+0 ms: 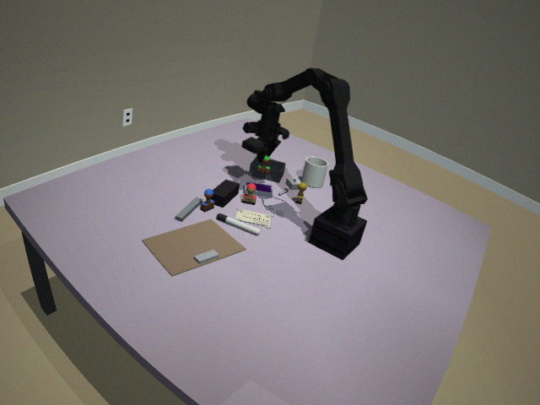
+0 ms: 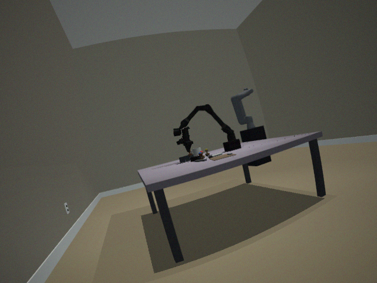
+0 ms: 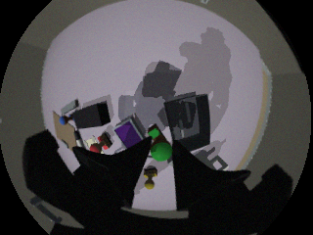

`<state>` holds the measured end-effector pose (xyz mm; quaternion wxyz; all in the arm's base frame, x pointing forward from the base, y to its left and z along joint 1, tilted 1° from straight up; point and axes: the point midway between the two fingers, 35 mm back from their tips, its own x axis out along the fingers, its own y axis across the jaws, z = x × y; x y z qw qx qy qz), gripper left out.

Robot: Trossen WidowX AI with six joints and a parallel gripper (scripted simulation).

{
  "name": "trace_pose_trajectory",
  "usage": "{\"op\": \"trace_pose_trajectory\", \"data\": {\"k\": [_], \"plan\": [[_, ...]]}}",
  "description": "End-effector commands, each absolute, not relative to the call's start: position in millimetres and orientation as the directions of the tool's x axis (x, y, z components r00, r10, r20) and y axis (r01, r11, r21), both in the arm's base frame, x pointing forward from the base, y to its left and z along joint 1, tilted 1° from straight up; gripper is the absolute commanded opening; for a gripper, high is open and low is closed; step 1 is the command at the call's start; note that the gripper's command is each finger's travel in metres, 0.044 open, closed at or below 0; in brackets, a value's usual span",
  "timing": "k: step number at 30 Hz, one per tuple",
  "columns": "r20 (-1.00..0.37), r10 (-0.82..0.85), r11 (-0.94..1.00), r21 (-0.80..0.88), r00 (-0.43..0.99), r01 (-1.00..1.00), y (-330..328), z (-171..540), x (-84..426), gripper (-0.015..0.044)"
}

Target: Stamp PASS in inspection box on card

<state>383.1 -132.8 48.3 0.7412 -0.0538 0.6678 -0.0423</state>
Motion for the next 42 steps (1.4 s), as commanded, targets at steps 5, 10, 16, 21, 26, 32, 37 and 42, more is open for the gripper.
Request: {"op": "trace_pose_trajectory", "data": {"k": [5, 10, 16, 21, 26, 32, 37, 42], "plan": [[-0.982, -0.149, 0.989, -0.151, 0.111, -0.003, -133.0, 55.0, 382.8, 0.0000], [-0.981, -0.155, 0.988, -0.156, 0.113, -0.002, -132.6, 57.5, 382.6, 0.0000], [-0.980, -0.161, 0.987, -0.162, 0.115, -0.001, -132.2, 60.4, 382.3, 0.0000], [-0.979, -0.166, 0.986, -0.167, 0.117, 0.000, -131.8, 62.8, 382.0, 0.0000], [-0.978, -0.170, 0.985, -0.172, 0.119, 0.000, -131.4, 65.2, 381.7, 0.0000], [-0.977, -0.176, 0.984, -0.177, 0.121, 0.001, -130.9, 68.0, 381.3, 0.0000], [-0.976, -0.181, 0.983, -0.182, 0.123, 0.002, -130.6, 70.4, 381.0, 0.0000], [-0.975, -0.186, 0.982, -0.187, 0.125, 0.003, -130.2, 72.7, 380.7, 0.0000]]}}
